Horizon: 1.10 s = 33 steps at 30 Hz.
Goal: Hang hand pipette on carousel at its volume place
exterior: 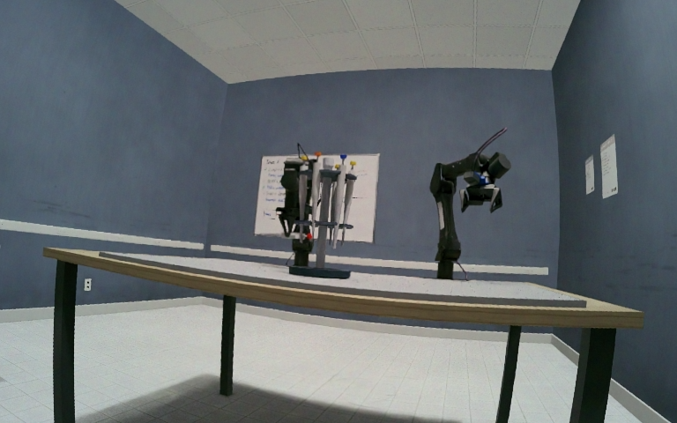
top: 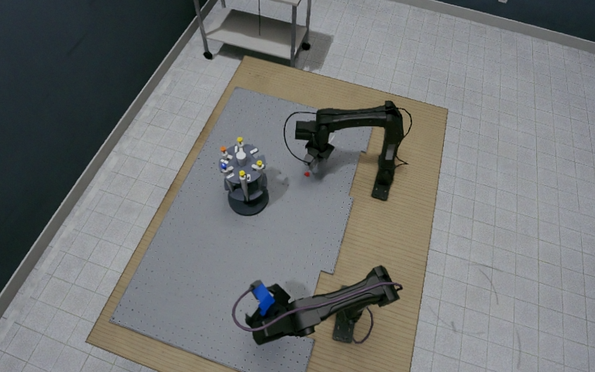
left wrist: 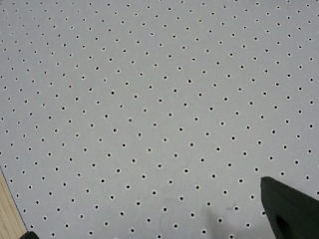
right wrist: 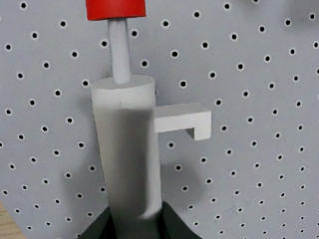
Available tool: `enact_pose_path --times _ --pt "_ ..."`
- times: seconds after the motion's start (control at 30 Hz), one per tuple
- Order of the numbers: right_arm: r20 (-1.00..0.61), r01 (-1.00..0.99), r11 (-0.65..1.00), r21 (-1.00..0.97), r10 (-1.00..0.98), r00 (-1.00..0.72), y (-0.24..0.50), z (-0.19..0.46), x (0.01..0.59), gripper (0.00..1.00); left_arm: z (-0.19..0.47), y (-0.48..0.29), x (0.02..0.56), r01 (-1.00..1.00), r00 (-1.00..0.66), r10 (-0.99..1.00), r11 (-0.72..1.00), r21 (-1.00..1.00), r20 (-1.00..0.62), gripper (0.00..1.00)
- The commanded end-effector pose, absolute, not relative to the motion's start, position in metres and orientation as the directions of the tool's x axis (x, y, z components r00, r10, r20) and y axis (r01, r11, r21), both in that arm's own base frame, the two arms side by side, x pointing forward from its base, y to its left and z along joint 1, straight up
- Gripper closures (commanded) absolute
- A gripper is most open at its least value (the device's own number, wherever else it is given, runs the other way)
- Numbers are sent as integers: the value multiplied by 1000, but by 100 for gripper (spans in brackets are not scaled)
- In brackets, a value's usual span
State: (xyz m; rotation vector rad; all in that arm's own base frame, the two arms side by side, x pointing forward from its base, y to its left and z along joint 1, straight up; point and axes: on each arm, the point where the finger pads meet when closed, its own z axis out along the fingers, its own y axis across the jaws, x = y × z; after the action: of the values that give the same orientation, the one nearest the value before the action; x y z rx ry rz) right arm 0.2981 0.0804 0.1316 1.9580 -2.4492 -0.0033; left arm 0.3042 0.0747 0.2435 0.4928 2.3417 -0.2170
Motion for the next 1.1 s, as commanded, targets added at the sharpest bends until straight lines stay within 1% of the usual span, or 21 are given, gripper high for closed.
enact_pose_path --times 0.0,0.23,0.37,0.43,0.5,0.8,1.07 --pt "-25 -939 343 -33 -939 -342 83 141 303 88 253 76 308 418 -636 299 909 8 -712 0" --pt "-32 -821 570 -26 -821 -570 83 141 303 88 253 76 308 418 -636 299 909 8 -712 0" --pt "-33 -815 579 -26 -815 -578 83 141 303 88 253 76 308 418 -636 299 909 8 -712 0" --pt "-34 -770 638 -23 -770 -637 83 141 303 88 253 76 308 418 -636 299 909 8 -712 0" --pt "-34 -770 638 -23 -770 -637 83 141 303 88 253 76 308 418 -636 299 909 8 -712 0" --pt "-40 -522 853 -11 -522 -852 83 141 303 88 253 76 308 418 -636 299 909 8 -712 0" --pt "-9 -519 855 -3 -519 -854 89 135 309 88 253 76 308 418 -636 299 909 8 -712 0"
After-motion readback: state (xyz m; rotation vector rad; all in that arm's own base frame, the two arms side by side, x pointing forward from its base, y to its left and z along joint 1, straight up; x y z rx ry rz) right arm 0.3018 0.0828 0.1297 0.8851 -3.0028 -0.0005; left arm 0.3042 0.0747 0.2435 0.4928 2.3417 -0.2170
